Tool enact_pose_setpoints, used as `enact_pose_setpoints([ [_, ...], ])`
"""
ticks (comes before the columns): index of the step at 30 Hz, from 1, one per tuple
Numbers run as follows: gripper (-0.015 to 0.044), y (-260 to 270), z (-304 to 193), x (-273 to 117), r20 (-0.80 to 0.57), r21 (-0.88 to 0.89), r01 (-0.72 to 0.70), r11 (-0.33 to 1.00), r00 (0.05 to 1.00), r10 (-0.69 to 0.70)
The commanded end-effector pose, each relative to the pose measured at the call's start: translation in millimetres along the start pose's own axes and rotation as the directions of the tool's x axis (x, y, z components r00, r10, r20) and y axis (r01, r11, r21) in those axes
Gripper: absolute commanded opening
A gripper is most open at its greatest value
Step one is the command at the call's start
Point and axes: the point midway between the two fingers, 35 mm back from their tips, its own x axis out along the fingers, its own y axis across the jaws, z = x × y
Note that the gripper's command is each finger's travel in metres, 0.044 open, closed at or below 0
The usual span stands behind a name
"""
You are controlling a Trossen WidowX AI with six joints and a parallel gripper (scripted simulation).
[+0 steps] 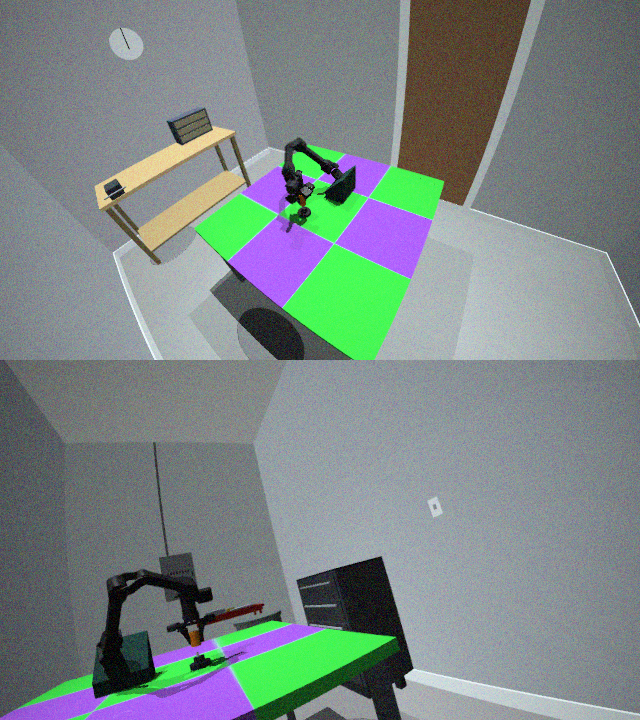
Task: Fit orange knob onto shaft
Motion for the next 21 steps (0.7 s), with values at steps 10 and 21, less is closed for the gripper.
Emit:
enact_pose_setpoints([
  [10,0.0,1,-4,25,-0.002,-0.001,0.006,1.0,1.0,-0.006],
  [21,0.0,1,-4,26,-0.002,0.002,0.006,1.0,1.0,-0.006],
])
